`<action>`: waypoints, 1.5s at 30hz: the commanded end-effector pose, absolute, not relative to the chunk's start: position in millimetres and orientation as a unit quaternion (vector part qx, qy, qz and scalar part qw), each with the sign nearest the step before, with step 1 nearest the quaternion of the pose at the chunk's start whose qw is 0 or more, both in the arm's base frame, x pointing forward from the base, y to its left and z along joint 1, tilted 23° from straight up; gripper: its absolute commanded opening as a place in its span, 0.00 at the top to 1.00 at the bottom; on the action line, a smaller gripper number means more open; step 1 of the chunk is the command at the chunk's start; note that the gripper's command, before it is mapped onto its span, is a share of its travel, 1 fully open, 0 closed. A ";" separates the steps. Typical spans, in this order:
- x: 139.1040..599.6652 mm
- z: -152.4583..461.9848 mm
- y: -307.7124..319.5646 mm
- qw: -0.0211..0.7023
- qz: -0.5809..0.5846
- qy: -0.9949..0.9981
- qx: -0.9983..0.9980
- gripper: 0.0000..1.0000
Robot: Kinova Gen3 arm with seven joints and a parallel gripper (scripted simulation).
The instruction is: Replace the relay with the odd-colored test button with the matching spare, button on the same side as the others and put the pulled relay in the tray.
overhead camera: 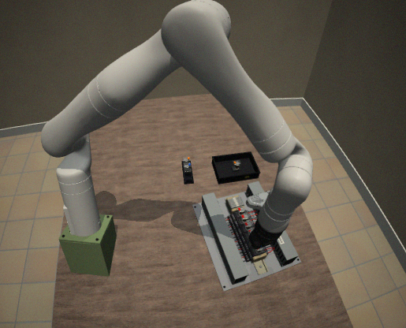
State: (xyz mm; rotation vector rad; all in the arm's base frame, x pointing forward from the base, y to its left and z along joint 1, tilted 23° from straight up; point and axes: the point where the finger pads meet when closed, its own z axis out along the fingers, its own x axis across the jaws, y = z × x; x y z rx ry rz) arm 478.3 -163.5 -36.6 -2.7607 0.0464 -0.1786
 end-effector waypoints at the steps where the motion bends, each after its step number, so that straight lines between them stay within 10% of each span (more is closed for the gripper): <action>1: 479.0 -36.7 -164.4 0.186 -0.065 0.018 -0.980 1.00; 45: 481.5 -41.4 -164.9 0.187 -0.066 0.022 -0.980 1.00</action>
